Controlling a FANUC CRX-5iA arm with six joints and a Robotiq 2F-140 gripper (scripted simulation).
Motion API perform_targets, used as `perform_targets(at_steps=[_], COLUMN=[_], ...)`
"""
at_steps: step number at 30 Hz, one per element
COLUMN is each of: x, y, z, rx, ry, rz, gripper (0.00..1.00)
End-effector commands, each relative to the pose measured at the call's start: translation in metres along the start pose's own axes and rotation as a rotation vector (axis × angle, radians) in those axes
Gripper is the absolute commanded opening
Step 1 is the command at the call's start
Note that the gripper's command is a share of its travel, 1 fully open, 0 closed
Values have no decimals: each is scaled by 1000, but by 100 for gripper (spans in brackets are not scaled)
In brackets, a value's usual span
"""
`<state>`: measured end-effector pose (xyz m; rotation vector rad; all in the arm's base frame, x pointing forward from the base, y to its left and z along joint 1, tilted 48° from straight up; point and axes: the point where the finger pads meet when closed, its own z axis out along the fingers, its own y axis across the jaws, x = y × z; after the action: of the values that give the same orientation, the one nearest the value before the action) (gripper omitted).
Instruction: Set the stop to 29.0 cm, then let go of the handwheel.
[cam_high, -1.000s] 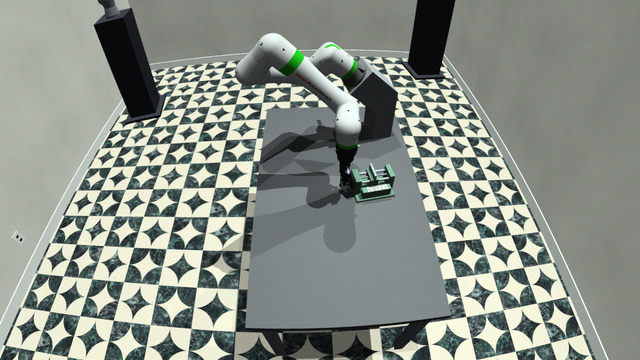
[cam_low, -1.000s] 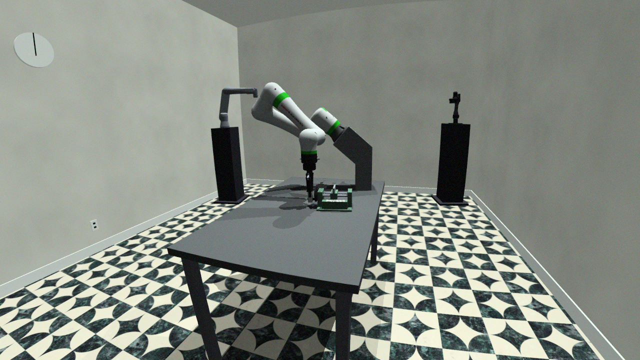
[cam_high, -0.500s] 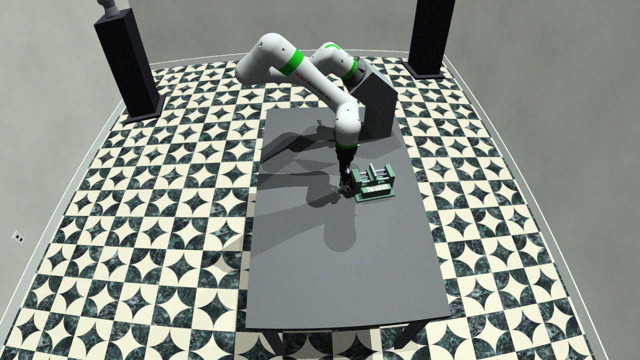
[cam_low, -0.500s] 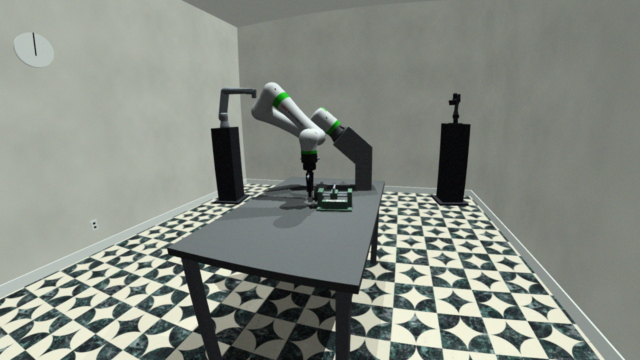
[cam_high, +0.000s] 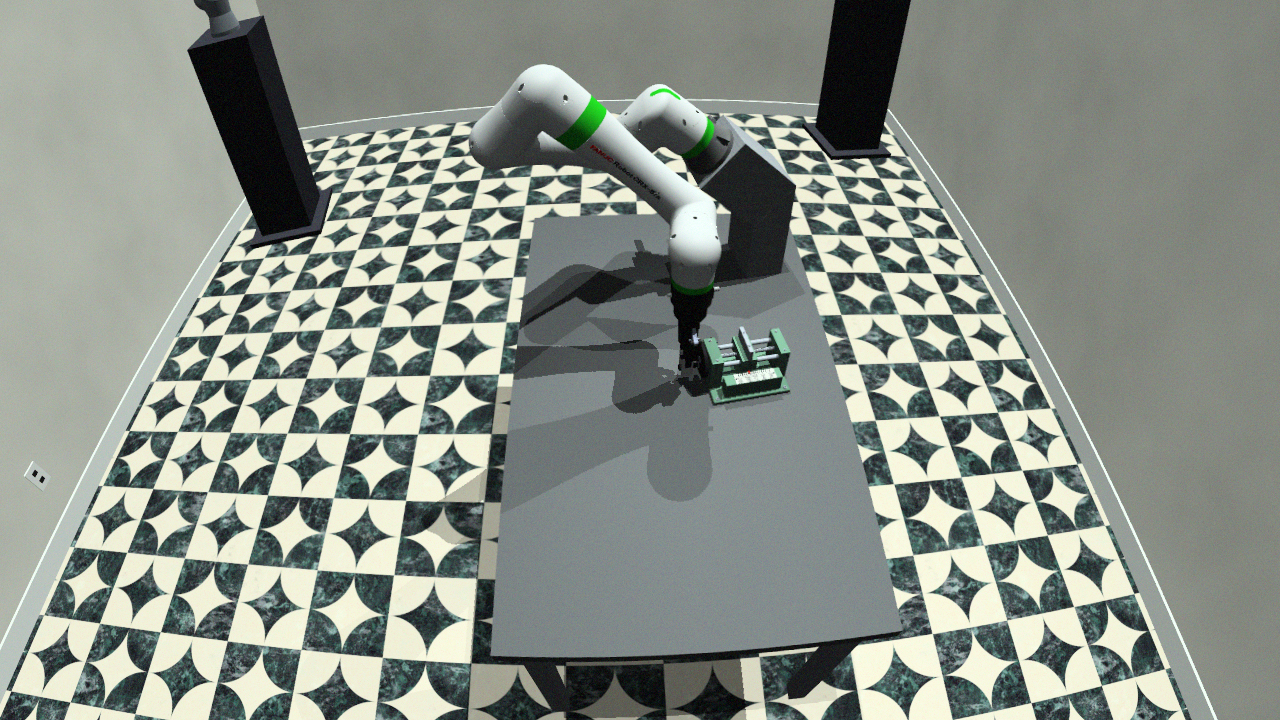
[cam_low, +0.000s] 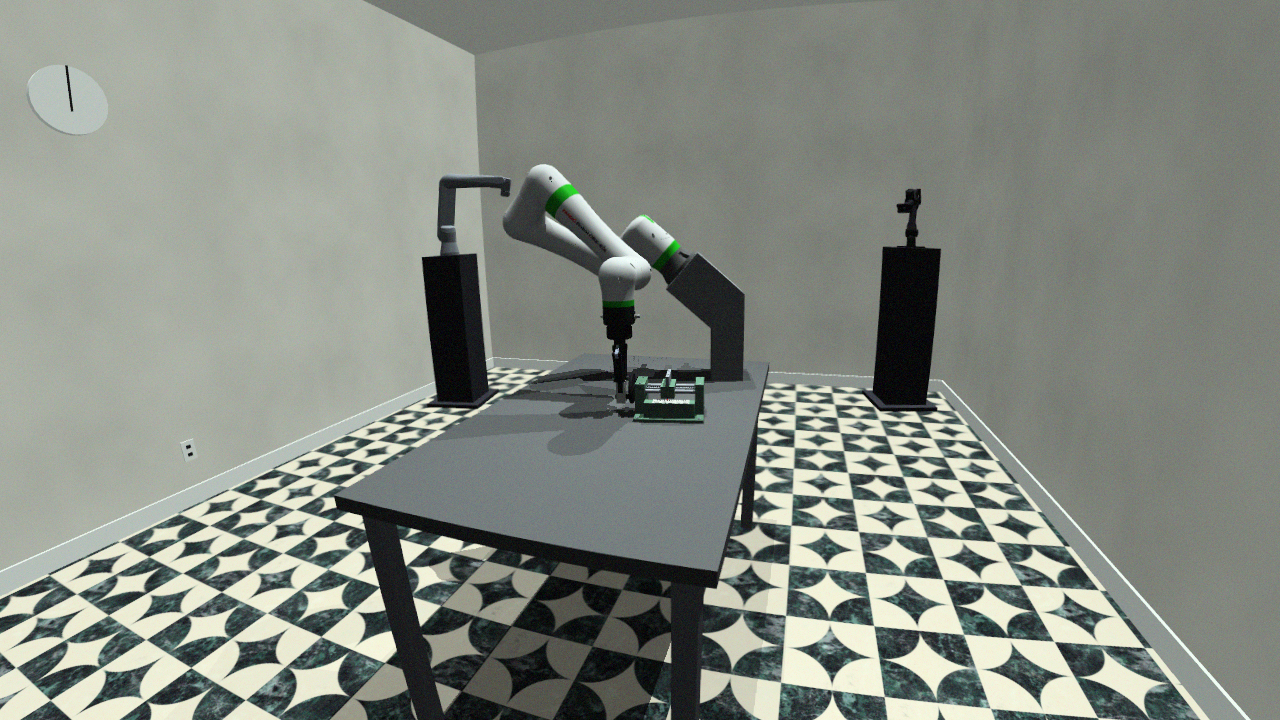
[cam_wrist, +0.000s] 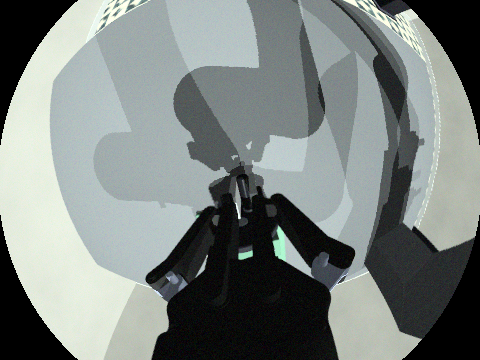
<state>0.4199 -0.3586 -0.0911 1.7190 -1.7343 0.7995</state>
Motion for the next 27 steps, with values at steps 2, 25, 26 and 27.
perform_targets(at_steps=[2,25,26,27], x=[0,0,0,0], y=[3,17,18,18], z=[-1,-14,-15,-17], rx=[0,0,0,0], ry=[0,0,0,0], rz=[0,0,0,0], gripper=[4,4,4,4])
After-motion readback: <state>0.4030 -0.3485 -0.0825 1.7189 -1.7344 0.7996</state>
